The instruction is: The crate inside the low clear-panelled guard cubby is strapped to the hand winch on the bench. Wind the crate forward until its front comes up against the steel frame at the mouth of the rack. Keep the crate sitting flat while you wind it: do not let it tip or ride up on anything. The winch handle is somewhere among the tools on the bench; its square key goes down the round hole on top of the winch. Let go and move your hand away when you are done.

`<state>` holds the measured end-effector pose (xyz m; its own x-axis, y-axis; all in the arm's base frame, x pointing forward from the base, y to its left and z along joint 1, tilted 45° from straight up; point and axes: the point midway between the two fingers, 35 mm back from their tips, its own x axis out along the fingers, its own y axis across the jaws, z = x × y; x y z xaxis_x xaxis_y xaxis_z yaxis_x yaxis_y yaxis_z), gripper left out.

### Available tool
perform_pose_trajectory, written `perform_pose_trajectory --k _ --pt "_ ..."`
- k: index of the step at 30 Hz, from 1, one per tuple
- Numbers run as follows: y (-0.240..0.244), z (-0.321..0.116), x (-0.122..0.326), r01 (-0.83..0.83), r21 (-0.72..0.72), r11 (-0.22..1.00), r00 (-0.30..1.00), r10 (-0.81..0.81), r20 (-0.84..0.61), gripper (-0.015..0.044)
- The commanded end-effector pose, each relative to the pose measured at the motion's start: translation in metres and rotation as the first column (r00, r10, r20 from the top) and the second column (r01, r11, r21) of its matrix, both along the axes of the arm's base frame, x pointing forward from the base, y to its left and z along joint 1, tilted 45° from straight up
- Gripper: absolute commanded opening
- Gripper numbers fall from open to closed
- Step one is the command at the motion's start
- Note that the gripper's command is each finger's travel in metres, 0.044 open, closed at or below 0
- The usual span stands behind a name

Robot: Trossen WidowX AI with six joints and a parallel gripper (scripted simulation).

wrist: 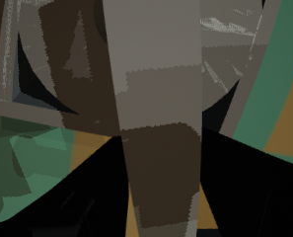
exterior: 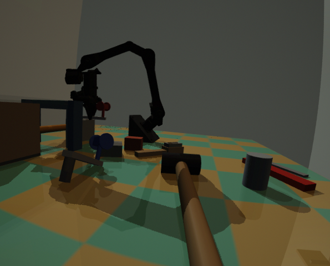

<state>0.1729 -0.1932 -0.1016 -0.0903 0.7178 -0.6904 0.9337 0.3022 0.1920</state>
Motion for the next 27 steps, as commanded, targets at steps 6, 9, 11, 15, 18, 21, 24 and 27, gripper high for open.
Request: perform_pose_trajectory --k 6,9,11,15,18,21,24,27 --pt "0.0032 -0.0024 0.0027 0.035 -0.003 0.999 0.999 -0.035 -0.032 0.0" --pt "0.0035 -0.0026 0.0028 0.039 -0.003 0.999 0.999 -0.039 -0.036 0.0" --pt "0.0035 -0.0026 0.0028 0.039 -0.003 0.999 0.999 -0.039 -0.036 0.0" --pt "0.0036 -0.0027 0.0027 0.039 -0.003 0.999 0.999 -0.04 -0.036 0.0" --pt "0.0031 -0.0031 0.0007 0.005 -0.001 1.0 1.0 -0.005 -0.004 0.0" --pt "0.0029 -0.0034 -0.0004 -0.011 -0.001 1.0 1.0 0.011 0.011 0.0" --pt "0.003 -0.0034 -0.0003 -0.011 0.0 1.0 1.0 0.011 0.012 0.0" --pt "0.003 -0.0034 -0.0003 -0.011 0.0 1.0 1.0 0.011 0.012 0.0"
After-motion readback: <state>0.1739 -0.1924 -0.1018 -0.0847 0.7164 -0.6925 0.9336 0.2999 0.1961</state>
